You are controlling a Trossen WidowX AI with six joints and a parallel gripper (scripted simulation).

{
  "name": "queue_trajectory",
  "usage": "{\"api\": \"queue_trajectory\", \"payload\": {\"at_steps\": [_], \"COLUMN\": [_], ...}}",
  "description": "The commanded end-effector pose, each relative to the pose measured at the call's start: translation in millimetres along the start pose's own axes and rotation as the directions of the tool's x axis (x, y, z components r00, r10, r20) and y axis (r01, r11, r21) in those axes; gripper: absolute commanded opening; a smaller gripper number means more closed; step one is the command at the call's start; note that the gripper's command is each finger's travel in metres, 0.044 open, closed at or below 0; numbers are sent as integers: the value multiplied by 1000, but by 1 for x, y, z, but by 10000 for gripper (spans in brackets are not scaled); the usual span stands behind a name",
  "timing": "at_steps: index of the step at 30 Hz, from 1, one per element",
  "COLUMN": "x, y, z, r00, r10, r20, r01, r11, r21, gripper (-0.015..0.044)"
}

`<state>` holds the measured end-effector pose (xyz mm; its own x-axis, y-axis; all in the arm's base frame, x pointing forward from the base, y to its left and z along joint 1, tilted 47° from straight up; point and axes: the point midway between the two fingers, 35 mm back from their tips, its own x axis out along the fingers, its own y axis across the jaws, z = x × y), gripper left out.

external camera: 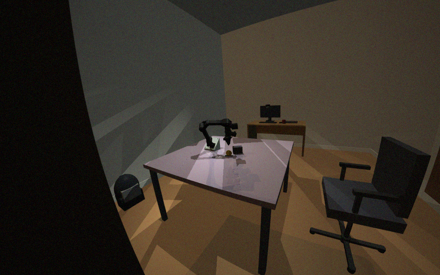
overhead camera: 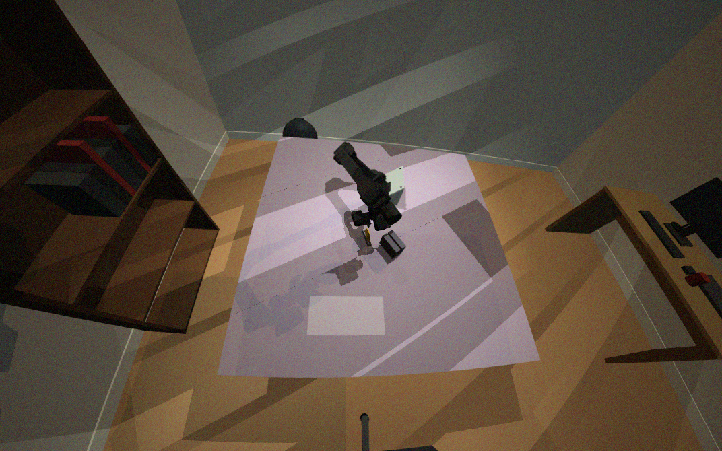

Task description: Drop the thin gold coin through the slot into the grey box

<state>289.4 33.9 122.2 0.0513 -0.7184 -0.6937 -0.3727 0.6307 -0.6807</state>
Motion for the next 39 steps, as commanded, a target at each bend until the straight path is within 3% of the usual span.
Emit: {"api": "queue_trajectory", "payload": {"at_steps": [1,39], "x": [26,86], "y": [-2,-3], "z": [-5,-6], "r00": [1000,1000], "r10": [-8,-8], "r20": [-21,-20], "r01": [8,7], "r11": [1000,1000], "r21": [-9,-9], "gripper": [161,161]}}
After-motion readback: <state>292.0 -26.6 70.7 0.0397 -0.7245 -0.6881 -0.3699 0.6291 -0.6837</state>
